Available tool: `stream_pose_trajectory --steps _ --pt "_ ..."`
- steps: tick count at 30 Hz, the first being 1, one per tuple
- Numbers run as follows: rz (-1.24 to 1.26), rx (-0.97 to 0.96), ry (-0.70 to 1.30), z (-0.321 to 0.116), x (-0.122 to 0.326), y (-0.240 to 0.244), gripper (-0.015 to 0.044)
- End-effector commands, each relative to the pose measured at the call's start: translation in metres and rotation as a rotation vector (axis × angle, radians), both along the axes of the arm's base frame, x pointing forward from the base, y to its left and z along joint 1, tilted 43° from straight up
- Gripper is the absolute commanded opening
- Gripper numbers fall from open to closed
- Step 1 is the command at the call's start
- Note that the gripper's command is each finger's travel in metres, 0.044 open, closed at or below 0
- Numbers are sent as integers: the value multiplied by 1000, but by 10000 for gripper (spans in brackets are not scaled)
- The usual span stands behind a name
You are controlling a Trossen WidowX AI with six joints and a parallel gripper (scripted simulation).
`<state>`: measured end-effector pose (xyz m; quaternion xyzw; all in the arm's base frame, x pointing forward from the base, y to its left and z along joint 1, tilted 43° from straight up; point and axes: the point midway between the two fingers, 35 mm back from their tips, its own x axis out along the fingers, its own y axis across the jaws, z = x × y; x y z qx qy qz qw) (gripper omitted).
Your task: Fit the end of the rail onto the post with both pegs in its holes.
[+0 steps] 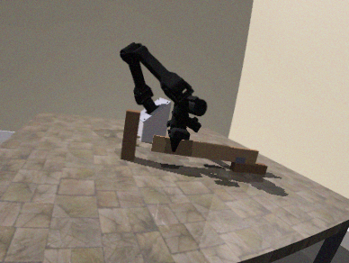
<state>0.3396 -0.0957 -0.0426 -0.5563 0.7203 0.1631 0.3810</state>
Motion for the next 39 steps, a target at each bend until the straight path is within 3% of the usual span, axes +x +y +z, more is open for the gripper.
stream_pose_trajectory --steps 1,39 --pt "6 3 -3 0 1 2 0" --pt "6 2 -3 6 -2 -3 0"
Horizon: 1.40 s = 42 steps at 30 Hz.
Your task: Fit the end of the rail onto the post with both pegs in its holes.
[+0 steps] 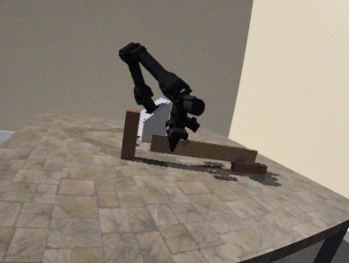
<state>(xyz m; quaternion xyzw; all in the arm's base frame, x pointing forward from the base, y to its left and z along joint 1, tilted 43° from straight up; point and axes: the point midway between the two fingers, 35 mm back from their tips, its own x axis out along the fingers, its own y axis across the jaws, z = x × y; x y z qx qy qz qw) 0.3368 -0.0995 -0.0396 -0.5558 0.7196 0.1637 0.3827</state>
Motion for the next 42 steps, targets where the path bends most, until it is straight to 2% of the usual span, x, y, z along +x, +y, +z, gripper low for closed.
stream_pose_trajectory --steps 1,42 --pt "6 -1 -1 3 0 1 0" --pt "6 -2 -1 10 -4 -9 0"
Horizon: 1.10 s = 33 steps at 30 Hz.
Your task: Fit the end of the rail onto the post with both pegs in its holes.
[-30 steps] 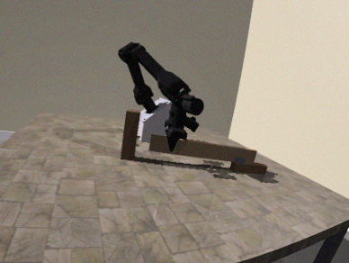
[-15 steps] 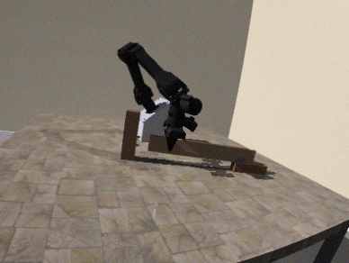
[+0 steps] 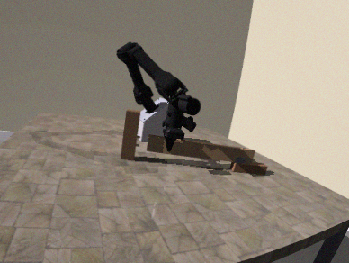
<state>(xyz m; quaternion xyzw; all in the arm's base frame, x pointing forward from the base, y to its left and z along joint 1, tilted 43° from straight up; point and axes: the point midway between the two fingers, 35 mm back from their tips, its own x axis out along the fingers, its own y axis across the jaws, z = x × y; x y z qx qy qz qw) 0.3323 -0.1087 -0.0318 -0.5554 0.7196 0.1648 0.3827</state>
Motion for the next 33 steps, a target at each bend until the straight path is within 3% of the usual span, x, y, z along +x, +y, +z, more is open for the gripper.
stream_pose_trajectory --steps 1,33 --pt "5 -3 -2 2 0 0 0" --pt "5 -4 -2 10 -3 -6 0"
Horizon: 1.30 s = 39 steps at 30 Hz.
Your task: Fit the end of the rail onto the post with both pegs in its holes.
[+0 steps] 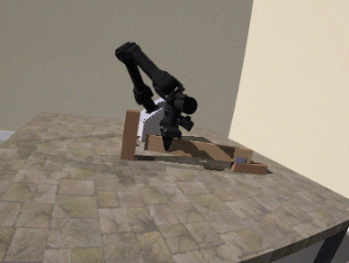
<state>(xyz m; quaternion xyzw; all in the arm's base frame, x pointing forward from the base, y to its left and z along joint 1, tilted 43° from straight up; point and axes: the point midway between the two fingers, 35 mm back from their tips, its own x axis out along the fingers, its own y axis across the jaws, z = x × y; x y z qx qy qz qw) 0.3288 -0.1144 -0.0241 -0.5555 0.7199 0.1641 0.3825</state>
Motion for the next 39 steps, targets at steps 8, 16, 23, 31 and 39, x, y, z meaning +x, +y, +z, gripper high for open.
stream_pose_trajectory --steps 8,16,23,31,39 --pt "6 -2 -1 3 -1 -2 0" --pt "6 -3 -1 4 -2 -4 0" --pt "6 -3 -1 6 -2 -6 0" --pt "6 -3 -1 8 -3 -7 0" --pt "6 -3 -1 10 -4 -8 0"
